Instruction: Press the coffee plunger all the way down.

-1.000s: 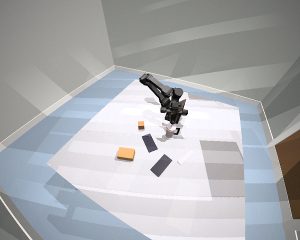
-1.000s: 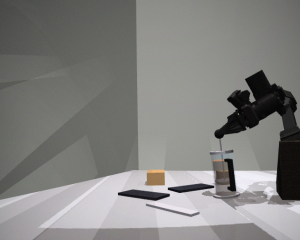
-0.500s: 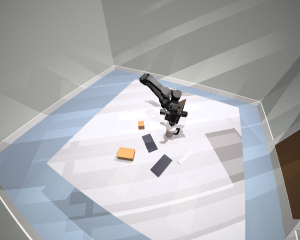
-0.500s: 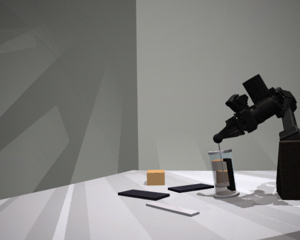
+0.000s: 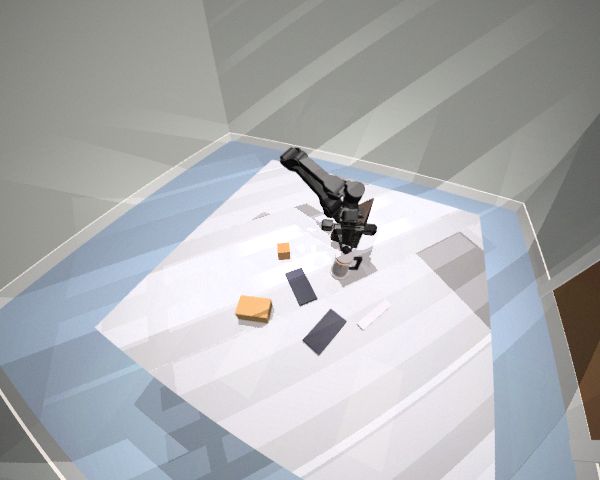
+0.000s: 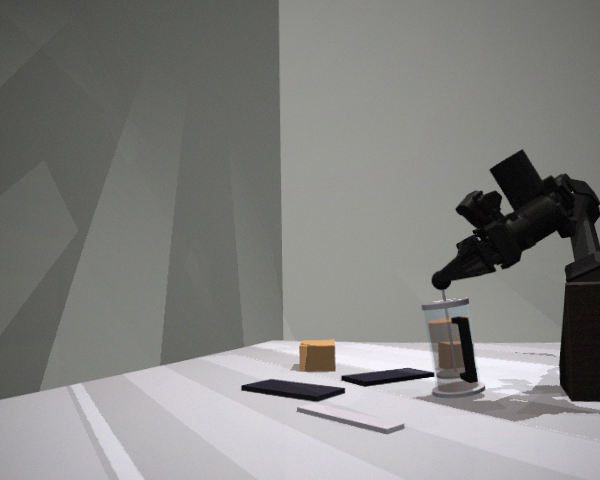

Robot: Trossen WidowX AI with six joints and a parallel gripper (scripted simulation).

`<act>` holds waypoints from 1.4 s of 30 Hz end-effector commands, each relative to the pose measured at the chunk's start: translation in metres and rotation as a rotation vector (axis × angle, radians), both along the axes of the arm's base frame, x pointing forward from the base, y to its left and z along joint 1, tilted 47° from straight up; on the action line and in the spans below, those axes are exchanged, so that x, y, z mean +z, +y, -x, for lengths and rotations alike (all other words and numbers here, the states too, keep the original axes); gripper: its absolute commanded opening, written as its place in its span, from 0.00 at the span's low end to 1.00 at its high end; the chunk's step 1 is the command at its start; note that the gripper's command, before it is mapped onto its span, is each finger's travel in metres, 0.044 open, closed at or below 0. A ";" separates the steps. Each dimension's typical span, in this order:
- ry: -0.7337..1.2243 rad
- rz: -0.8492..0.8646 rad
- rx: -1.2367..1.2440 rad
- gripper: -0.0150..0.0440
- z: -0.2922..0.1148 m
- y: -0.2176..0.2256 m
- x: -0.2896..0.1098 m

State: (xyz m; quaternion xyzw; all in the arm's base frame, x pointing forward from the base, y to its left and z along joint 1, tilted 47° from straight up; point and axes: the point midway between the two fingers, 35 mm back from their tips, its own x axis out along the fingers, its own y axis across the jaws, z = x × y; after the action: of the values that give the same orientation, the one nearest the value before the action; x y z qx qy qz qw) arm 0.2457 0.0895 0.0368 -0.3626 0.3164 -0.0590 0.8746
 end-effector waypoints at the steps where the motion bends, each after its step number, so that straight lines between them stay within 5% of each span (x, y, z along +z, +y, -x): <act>1: 0.019 0.029 -0.003 0.45 0.001 -0.004 -0.005; 31: 0.007 0.009 -0.002 0.45 -0.001 -0.001 -0.003; 42: 0.007 0.009 -0.002 0.94 -0.001 -0.001 -0.003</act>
State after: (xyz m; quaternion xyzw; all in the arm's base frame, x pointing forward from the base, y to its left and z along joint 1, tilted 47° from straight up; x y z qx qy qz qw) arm 0.2463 0.0883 0.0346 -0.3677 0.3187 -0.0613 0.8715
